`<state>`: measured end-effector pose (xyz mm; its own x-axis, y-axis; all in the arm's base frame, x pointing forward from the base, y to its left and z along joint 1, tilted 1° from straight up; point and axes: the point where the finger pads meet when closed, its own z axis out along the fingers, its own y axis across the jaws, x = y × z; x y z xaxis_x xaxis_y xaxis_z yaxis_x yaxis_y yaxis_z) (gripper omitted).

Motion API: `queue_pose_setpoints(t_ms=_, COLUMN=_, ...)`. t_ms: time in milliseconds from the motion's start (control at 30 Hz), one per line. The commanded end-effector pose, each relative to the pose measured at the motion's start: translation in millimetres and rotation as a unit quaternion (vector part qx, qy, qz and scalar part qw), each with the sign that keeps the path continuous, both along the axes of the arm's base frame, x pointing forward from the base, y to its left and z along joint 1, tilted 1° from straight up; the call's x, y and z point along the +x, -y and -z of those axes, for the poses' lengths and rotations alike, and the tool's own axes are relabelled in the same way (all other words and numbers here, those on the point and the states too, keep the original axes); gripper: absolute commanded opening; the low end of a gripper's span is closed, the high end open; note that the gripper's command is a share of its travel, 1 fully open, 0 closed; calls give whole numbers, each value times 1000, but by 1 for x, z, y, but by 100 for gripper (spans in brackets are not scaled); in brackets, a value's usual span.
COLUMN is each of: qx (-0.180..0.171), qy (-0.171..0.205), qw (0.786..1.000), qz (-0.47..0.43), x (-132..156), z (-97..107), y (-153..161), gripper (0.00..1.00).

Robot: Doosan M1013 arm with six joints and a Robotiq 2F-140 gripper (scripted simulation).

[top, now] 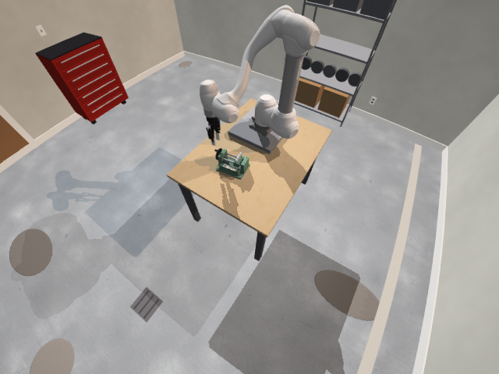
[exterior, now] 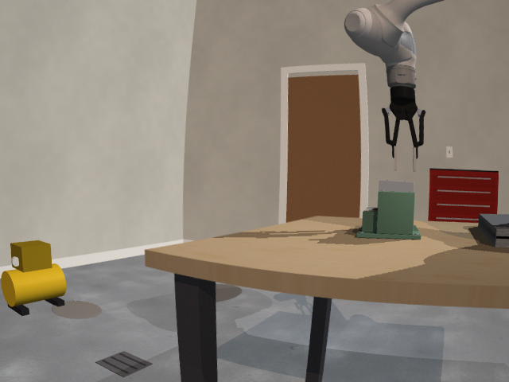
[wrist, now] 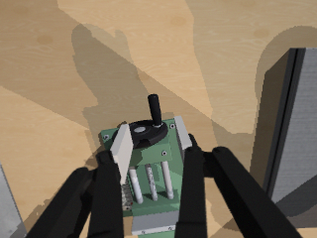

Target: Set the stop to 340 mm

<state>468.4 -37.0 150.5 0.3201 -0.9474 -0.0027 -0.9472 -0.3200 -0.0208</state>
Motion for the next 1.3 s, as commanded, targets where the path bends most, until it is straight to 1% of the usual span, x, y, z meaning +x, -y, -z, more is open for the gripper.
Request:
queue_pose_setpoints(t_ms=0, qx=0, qy=-1, qw=1000, qz=-7, x=5, z=-3, y=-17, gripper=33)
queue_pose_setpoints(t_ms=67, qx=0, qy=-1, qw=1000, qz=-7, x=12, z=-3, y=-37, gripper=33)
queue_pose_setpoints(t_ms=167, qx=0, qy=-1, qw=1000, qz=-7, x=24, z=-4, y=-75, gripper=33)
queue_pose_setpoints(t_ms=233, qx=0, qy=-1, qw=1000, qz=-7, x=24, z=-4, y=-75, gripper=33)
queue_pose_setpoints(t_ms=367, qx=0, qy=-1, qw=1000, qz=-7, x=39, z=-4, y=-124, gripper=33)
queue_pose_setpoints(t_ms=467, qx=0, qy=-1, qw=1000, qz=-7, x=45, z=-5, y=-144, gripper=33)
queue_pose_setpoints(t_ms=567, qx=0, qy=-1, qw=1000, qz=-7, x=47, z=-5, y=-148, gripper=33)
queue_pose_setpoints(t_ms=1267, qx=0, qy=-1, qw=1000, qz=-7, x=47, z=-5, y=-148, gripper=33)
